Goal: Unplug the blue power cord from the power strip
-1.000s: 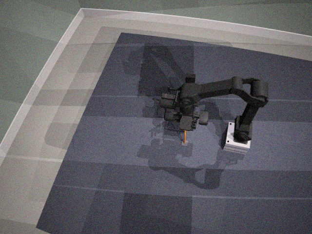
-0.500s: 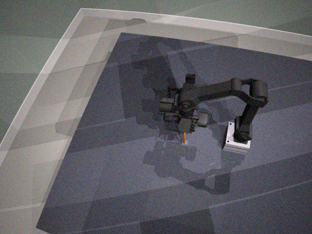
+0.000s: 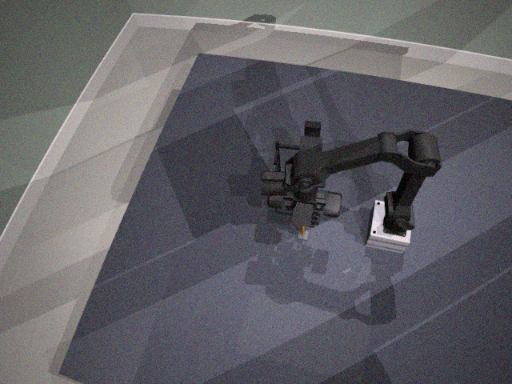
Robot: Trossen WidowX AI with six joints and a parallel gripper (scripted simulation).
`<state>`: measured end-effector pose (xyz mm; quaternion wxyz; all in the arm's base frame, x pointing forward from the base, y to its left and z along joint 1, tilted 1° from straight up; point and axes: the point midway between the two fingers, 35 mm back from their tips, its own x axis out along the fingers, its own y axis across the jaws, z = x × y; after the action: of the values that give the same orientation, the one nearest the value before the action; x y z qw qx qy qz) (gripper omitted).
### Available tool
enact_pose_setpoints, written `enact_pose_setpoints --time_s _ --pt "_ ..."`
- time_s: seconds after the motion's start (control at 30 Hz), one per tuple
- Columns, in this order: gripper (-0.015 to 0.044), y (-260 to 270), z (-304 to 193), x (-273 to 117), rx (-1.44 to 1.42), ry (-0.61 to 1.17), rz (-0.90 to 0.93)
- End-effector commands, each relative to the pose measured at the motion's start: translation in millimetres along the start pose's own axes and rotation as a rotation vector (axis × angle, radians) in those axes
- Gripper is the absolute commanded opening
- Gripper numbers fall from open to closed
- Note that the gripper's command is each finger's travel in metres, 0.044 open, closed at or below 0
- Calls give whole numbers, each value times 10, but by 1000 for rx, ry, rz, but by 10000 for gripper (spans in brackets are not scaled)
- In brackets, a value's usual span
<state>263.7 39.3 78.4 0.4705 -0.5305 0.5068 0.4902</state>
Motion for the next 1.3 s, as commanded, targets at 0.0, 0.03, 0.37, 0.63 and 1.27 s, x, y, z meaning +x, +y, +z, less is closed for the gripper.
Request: enact_pose_setpoints --time_s 0.0,0.03,0.37,0.63,1.27 --pt "0 33 343 -26 -47 -85 0" --pt "0 37 359 -27 -47 -85 0" --pt "160 22 197 -16 -20 -74 6" --pt "160 21 199 -114 -48 -83 0" --pt "160 0 -17 -97 -48 -81 0"
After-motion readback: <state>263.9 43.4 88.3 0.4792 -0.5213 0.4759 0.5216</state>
